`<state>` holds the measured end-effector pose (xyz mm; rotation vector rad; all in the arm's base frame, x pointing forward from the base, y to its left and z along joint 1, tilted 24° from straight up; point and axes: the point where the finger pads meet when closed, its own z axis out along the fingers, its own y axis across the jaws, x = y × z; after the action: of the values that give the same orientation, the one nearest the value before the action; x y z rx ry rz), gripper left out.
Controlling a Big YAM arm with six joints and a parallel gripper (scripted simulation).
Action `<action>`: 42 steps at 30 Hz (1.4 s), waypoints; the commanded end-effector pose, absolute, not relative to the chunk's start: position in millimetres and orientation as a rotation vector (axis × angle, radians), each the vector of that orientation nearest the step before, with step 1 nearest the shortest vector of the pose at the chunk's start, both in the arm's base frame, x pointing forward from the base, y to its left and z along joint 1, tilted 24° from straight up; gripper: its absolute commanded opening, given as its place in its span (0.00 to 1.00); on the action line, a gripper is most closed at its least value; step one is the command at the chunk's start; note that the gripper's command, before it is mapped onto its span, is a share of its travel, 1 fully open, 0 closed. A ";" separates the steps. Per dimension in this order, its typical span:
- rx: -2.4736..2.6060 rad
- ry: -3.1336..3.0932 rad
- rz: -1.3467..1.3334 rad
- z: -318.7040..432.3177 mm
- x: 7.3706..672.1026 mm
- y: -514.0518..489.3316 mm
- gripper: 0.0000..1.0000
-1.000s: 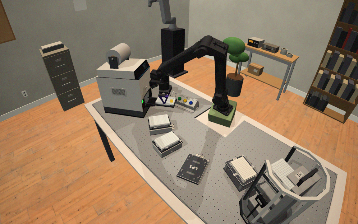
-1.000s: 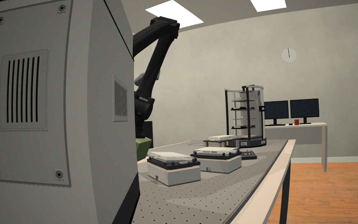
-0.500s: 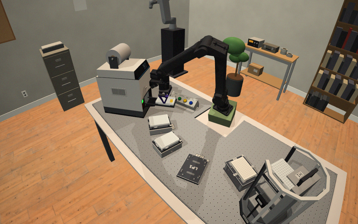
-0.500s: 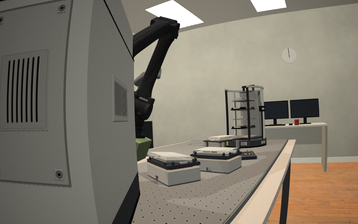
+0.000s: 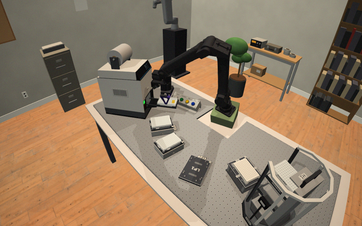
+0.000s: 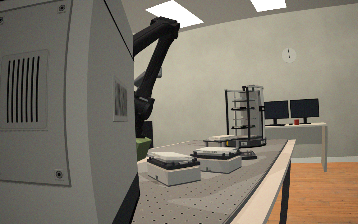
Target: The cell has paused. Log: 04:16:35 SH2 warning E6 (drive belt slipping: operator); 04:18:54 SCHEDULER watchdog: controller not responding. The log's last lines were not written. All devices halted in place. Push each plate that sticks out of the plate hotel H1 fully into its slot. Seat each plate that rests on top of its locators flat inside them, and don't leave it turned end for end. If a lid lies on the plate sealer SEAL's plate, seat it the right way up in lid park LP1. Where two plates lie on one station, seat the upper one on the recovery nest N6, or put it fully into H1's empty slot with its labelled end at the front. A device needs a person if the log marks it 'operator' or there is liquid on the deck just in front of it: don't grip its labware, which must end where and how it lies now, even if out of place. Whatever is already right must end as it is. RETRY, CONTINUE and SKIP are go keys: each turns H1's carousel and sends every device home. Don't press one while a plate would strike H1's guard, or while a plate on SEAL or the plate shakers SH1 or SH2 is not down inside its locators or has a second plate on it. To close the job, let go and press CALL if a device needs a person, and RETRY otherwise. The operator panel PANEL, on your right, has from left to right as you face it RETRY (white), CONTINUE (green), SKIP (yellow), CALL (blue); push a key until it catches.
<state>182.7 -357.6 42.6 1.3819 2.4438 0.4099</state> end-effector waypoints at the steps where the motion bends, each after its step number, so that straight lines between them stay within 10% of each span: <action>1: 1.375 2.428 0.378 56.9 177.8 -368.8 0.84; 42: 1.363 2.420 0.355 72.7 176.7 -381.3 0.84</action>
<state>178.3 -357.9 49.9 1.3850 2.4458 0.4153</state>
